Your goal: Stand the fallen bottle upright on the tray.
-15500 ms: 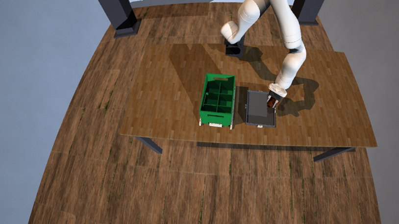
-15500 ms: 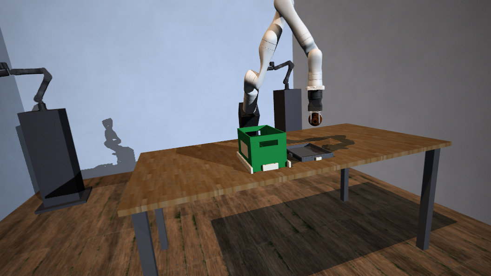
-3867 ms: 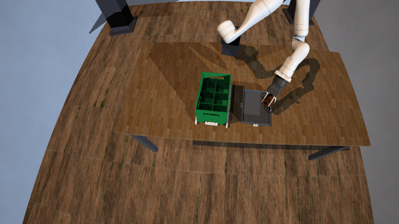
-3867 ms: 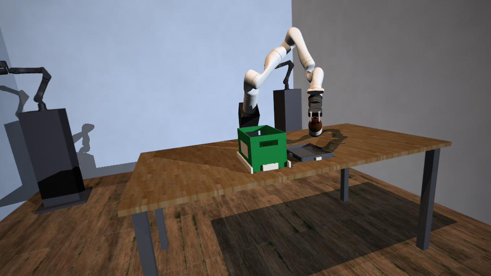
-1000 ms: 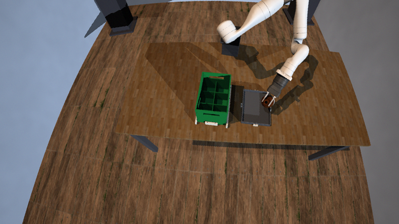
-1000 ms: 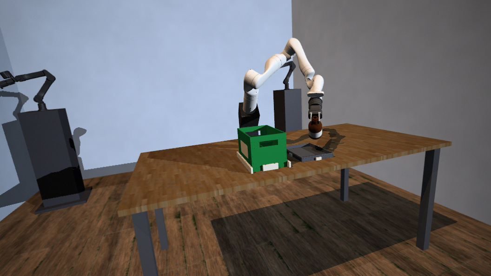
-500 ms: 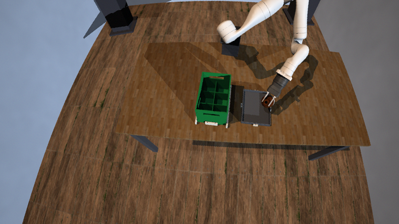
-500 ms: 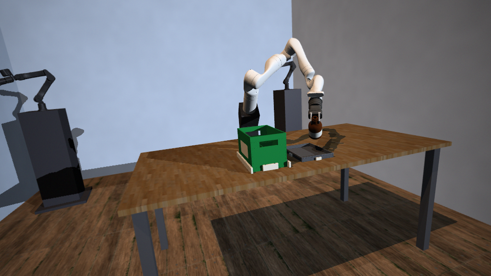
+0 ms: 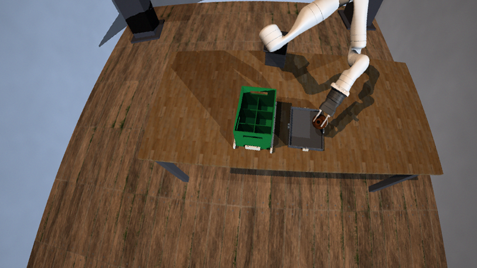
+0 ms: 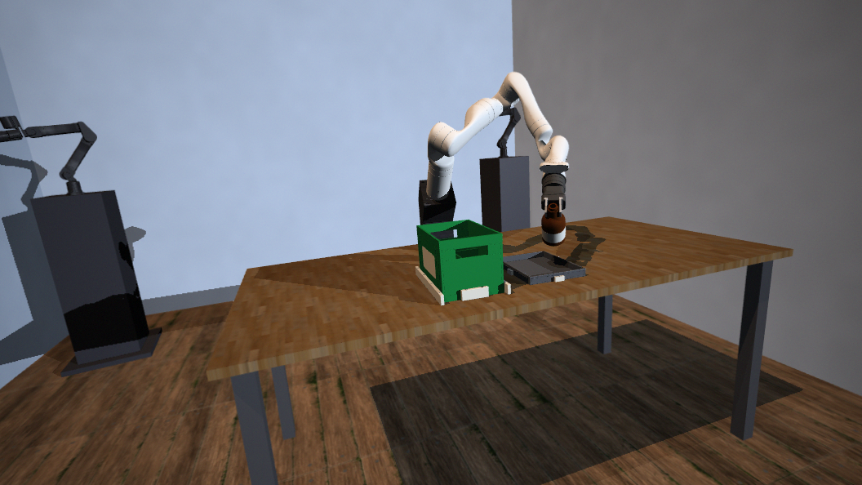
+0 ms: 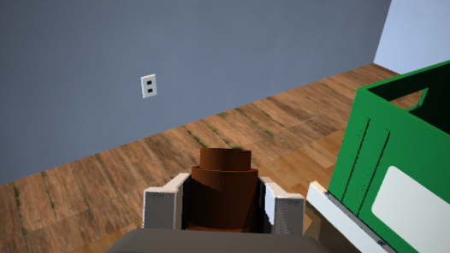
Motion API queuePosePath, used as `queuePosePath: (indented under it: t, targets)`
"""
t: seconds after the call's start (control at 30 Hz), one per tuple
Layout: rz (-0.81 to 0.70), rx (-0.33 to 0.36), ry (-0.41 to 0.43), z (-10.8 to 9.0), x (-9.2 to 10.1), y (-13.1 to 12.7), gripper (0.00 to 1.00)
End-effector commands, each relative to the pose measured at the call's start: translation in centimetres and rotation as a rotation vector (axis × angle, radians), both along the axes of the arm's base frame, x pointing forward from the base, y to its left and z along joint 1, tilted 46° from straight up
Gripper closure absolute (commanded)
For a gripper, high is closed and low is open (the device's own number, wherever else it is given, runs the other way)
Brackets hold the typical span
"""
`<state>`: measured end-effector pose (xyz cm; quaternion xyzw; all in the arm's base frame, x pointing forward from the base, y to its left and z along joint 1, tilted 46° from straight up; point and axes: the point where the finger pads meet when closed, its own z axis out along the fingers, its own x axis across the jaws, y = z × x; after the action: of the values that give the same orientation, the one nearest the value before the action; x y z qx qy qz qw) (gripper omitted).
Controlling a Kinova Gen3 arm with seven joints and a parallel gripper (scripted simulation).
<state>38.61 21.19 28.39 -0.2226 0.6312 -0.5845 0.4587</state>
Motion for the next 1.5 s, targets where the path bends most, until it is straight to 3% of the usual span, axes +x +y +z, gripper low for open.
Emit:
queuePosePath:
  t: [0.0, 0.47, 1.47]
  targets:
    - [-0.003, -0.011, -0.012, 0.04, 0.05, 0.03, 1.00]
    - [-0.030, -0.054, -0.084, -0.05, 0.04, 0.05, 1.00]
    - [-0.035, -0.062, -0.098, -0.09, 0.03, 0.05, 1.00]
